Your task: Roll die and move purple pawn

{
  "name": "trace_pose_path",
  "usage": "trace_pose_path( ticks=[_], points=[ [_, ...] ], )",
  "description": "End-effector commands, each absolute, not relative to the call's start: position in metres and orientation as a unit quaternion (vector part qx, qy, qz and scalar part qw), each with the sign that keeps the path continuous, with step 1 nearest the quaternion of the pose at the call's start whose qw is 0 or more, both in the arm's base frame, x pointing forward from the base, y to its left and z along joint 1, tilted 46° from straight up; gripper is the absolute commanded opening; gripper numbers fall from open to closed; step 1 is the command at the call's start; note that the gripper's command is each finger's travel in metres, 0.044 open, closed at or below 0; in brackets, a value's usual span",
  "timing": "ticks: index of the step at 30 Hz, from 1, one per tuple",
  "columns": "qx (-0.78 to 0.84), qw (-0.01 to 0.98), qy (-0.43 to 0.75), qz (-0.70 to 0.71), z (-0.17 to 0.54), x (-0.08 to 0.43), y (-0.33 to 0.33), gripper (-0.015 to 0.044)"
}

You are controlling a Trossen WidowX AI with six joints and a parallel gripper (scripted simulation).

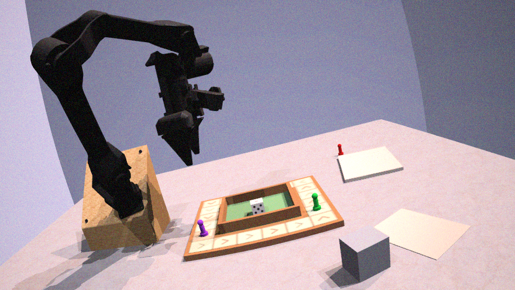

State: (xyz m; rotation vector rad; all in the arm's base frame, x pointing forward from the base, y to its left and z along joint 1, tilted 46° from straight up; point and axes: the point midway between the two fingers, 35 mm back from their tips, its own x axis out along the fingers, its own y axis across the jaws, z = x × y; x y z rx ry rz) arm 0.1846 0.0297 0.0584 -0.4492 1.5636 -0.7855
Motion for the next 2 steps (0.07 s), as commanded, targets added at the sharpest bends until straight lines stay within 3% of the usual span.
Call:
trace_pose_path(
  ticks=[1,2],
  points=[
    [-0.194,0.622,0.677,-0.341,0.0587,0.1856,0.0299,0.044],
    [-0.194,0.622,0.677,-0.341,0.0587,0.1856,0.0299,0.044]
  ],
)
